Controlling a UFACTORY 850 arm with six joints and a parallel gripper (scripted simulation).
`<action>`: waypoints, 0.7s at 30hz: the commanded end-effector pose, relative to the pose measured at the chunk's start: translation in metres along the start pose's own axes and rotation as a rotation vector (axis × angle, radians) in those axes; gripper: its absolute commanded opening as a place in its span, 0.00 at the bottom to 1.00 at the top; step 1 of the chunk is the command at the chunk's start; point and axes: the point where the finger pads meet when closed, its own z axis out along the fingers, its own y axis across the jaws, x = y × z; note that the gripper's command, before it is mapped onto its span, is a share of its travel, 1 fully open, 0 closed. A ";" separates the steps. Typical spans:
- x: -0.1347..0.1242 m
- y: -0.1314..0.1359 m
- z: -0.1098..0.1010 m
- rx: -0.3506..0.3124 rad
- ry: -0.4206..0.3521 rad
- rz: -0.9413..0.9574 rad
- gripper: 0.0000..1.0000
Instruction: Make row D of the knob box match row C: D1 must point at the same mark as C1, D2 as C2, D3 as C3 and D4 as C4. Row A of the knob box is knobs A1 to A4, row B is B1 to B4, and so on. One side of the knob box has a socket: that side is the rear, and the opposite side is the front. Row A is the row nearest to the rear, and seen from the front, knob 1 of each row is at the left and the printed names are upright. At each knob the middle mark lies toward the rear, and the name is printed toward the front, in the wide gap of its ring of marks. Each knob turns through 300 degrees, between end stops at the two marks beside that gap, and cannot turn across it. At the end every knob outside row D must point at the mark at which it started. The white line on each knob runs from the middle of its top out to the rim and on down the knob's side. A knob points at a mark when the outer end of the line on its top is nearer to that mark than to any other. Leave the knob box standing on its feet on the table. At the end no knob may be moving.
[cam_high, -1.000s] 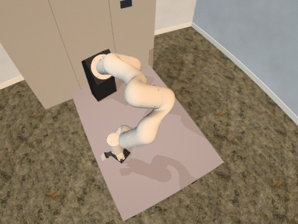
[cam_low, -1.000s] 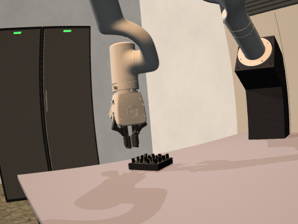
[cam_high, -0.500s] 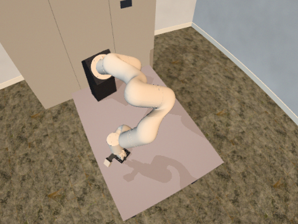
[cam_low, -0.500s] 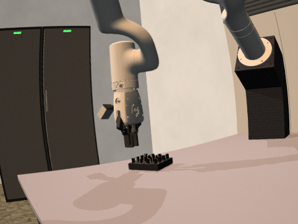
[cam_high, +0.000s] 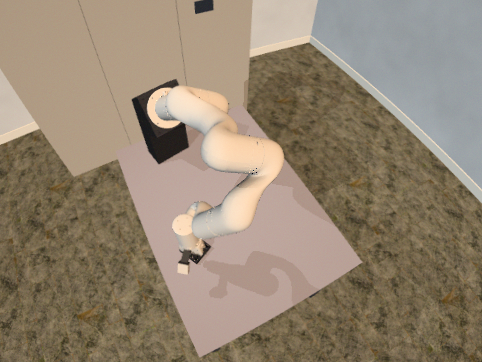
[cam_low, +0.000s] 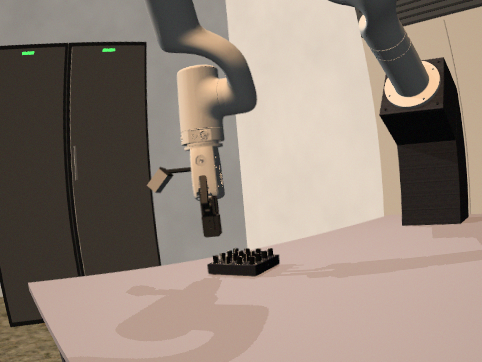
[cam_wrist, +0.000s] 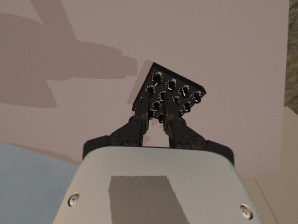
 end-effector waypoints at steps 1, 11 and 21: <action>0.000 0.000 -0.001 0.000 0.019 -0.155 0.19; 0.000 0.000 -0.003 -0.003 0.019 -0.454 0.19; 0.000 0.000 -0.005 -0.006 0.018 -0.739 0.19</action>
